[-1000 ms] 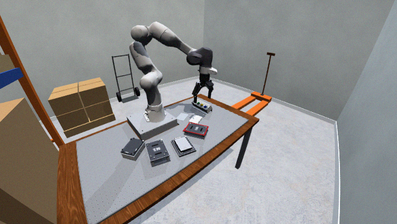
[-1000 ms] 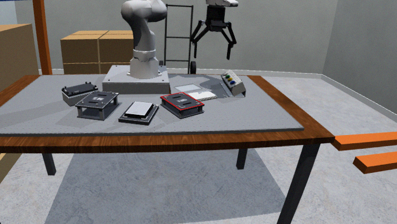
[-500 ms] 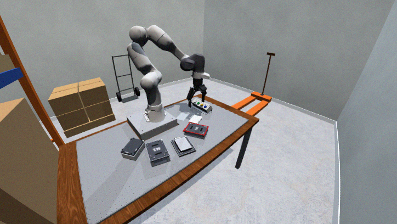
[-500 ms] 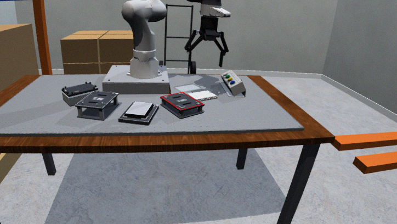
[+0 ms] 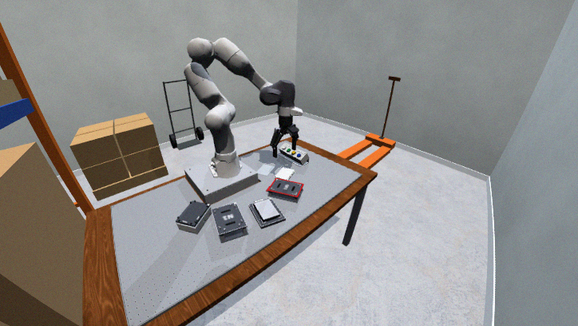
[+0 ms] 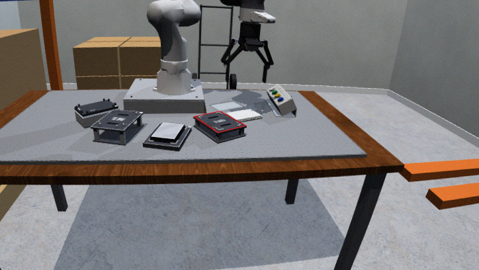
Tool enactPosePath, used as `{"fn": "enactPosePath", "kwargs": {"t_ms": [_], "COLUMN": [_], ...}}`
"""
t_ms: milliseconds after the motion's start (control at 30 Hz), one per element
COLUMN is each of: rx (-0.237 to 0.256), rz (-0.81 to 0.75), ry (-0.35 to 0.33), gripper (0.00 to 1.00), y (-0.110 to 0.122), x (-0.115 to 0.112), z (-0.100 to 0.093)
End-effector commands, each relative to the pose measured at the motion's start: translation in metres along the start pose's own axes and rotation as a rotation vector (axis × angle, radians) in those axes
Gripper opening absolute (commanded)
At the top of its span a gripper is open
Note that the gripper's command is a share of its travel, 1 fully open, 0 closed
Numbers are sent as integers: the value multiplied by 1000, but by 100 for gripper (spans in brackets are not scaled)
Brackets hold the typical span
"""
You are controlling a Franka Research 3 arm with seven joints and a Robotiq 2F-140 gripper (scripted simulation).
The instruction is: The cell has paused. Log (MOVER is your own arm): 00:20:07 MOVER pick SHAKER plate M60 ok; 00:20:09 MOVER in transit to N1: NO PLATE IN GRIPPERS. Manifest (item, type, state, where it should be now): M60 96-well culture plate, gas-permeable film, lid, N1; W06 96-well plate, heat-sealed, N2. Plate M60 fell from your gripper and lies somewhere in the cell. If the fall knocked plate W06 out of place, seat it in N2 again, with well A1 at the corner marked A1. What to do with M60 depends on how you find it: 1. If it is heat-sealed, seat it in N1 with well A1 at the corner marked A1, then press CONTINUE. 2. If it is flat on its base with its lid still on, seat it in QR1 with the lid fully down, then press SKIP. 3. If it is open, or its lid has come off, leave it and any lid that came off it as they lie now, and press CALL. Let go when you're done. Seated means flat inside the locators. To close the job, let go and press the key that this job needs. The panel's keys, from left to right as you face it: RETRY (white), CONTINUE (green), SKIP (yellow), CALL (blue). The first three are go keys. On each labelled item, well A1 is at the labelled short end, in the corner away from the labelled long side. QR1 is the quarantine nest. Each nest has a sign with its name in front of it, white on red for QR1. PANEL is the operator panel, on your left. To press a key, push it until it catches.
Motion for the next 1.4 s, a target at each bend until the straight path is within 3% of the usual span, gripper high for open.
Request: {"fn": "enactPosePath", "kwargs": {"t_ms": [0,1133,1367], "rx": [8,8,8], "rz": [7,7,-61], "ry": [4,4,4], "gripper": [10,10,10], "y": [-2,-2,-7], "x": [0,0,-2], "z": [-1,-1,-1]}}
Point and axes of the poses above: the point where the finger pads meet when closed, its own z axis out along the fingers, its own y axis across the jaws, x = y × z, the point moved 4 cm from there along -z, back along the fingers, and after that the axes turned 8 degrees about z, right-handed, at the moved point
